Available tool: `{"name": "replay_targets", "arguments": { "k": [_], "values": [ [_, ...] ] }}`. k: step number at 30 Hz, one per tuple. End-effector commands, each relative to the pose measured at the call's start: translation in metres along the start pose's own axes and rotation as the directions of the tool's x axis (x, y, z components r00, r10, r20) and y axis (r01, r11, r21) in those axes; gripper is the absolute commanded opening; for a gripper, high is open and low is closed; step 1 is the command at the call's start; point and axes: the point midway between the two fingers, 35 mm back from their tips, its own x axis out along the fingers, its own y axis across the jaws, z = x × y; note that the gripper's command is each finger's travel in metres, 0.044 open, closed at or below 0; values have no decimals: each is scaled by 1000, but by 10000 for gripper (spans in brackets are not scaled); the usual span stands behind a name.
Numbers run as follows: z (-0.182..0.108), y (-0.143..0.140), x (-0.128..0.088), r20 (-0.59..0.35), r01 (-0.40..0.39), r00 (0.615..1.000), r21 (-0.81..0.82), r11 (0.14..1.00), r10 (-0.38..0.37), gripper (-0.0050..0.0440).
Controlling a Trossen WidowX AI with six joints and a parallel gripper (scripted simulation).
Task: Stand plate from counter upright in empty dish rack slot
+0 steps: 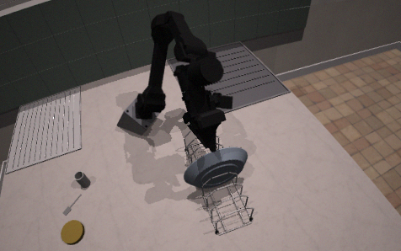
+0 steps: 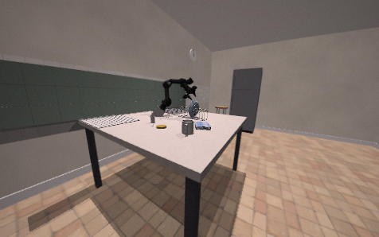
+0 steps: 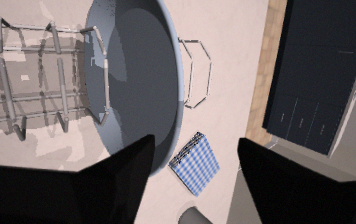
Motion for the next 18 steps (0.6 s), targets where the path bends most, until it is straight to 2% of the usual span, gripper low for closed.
{"name": "replay_targets", "arguments": {
  "k": [1, 18],
  "values": [
    [-6, 3, 4, -5, -22, 1000, -9, 1000, 22, 262],
    [-24, 6, 13, -19, -66, 998, -26, 997, 66, 262]
  ]
}}
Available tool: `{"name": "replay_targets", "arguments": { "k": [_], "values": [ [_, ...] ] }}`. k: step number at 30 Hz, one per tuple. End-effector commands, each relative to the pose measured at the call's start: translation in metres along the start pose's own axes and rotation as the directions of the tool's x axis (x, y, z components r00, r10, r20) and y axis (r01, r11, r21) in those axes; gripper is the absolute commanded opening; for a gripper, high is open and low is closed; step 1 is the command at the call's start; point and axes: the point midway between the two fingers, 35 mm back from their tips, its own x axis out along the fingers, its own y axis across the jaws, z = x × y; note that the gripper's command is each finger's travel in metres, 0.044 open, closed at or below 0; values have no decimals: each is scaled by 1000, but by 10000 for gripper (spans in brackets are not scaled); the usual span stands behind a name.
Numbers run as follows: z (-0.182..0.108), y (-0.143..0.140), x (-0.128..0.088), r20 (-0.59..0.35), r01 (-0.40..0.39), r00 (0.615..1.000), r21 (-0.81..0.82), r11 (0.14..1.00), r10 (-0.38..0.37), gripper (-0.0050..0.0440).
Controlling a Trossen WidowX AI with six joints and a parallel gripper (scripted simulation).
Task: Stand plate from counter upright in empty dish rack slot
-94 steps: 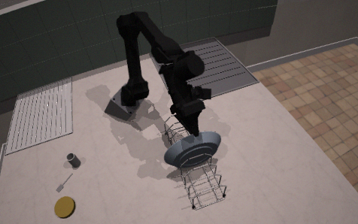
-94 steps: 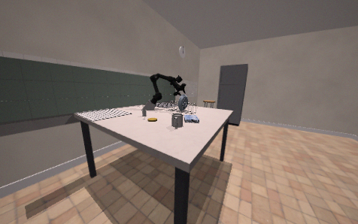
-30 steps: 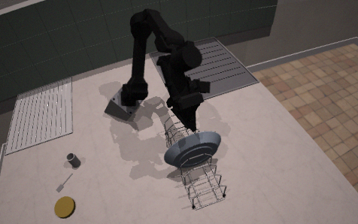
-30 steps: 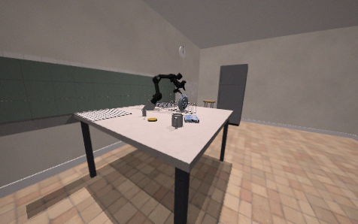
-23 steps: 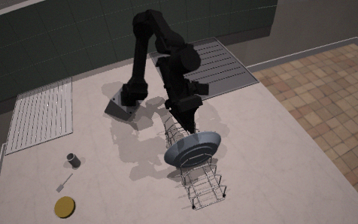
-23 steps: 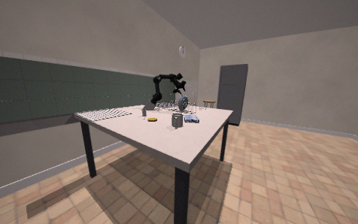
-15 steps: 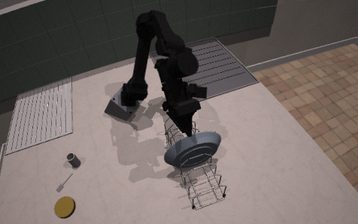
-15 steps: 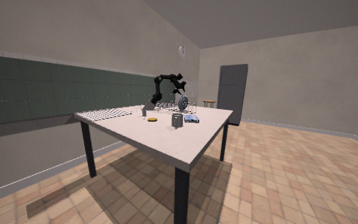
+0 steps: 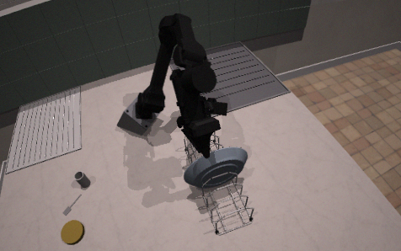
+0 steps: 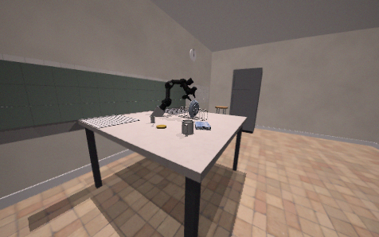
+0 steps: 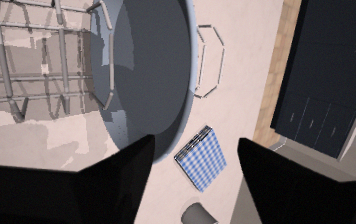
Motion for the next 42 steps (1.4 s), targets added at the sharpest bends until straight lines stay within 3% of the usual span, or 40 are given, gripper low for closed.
{"name": "replay_targets", "arguments": {
  "k": [1, 42],
  "values": [
    [-6, 2, 4, -2, -19, 1000, -4, 1000, 19, 262],
    [-51, 8, 12, 3, -74, 997, -4, 997, 74, 262]
  ]
}}
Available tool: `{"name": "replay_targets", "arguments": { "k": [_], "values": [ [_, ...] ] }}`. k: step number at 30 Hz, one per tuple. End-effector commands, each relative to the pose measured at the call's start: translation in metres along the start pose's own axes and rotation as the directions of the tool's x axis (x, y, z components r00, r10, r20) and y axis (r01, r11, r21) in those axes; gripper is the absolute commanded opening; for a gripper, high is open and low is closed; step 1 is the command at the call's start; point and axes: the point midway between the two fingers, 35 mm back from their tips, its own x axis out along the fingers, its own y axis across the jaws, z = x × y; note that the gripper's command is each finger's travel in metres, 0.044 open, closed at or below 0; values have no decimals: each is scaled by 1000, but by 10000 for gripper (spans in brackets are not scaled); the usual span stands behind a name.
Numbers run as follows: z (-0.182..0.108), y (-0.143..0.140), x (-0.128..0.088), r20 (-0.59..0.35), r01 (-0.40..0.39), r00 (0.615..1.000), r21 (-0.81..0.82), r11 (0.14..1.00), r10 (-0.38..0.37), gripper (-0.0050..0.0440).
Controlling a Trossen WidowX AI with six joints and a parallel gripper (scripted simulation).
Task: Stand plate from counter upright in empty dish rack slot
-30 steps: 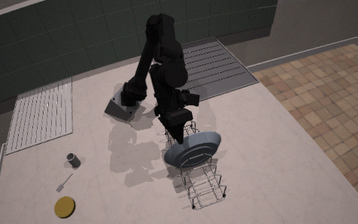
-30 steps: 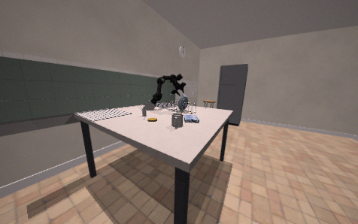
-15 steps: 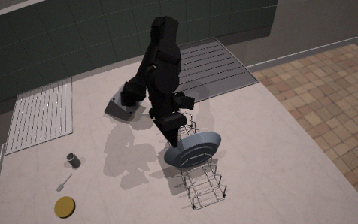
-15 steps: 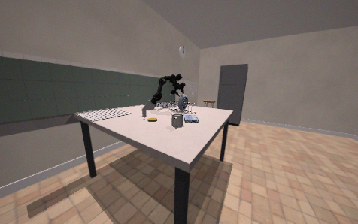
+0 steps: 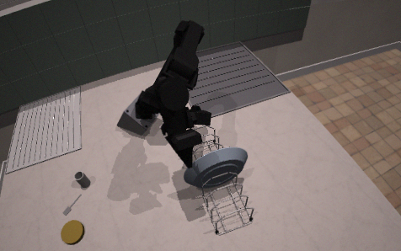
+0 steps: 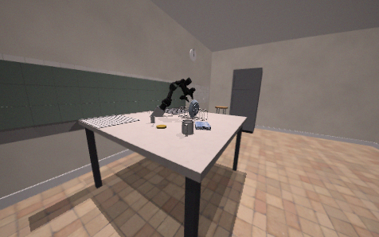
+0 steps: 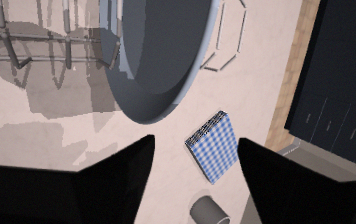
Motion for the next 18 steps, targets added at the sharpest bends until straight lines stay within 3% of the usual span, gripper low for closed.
{"name": "replay_targets", "arguments": {
  "k": [1, 18],
  "values": [
    [-6, 2, 1, 4, -8, 1000, 4, 1000, 8, 262],
    [-26, 3, -1, 17, -3, 1000, 16, 1000, 2, 262]
  ]
}}
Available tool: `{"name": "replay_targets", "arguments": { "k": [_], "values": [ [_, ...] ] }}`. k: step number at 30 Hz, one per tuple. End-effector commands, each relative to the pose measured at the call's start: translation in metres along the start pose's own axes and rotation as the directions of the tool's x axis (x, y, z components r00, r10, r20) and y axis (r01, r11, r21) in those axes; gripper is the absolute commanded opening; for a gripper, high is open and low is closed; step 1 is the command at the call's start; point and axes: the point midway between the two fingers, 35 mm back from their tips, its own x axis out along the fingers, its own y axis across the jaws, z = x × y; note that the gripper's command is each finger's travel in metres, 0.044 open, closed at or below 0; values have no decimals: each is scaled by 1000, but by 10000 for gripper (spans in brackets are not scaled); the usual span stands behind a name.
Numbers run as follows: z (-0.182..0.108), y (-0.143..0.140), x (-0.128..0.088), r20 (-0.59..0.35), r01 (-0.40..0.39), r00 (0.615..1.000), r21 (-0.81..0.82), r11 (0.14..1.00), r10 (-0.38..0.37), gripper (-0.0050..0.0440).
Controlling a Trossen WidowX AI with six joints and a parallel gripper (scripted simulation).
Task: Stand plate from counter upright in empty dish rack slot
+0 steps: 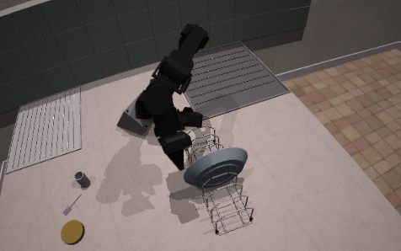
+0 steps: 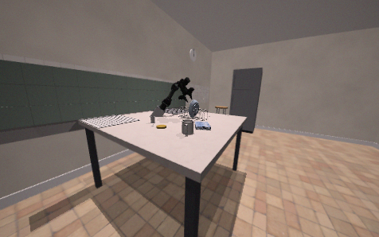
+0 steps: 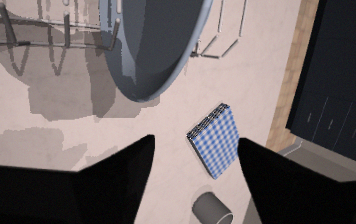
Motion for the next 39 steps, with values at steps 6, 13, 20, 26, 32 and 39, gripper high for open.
{"name": "replay_targets", "arguments": {
  "k": [6, 13, 20, 26, 32, 39],
  "values": [
    [-13, 1, -2, 11, 5, 1000, 11, 1000, -5, 262],
    [-19, 2, -3, 15, 13, 1000, 16, 1000, -13, 262],
    [-28, 2, -6, 21, 27, 999, 23, 999, -27, 262],
    [-35, 1, -9, 26, 42, 999, 29, 999, -43, 262],
    [-40, 1, -12, 28, 53, 998, 33, 998, -54, 262],
    [-48, 1, -16, 32, 76, 997, 40, 996, -77, 262]
  ]
}}
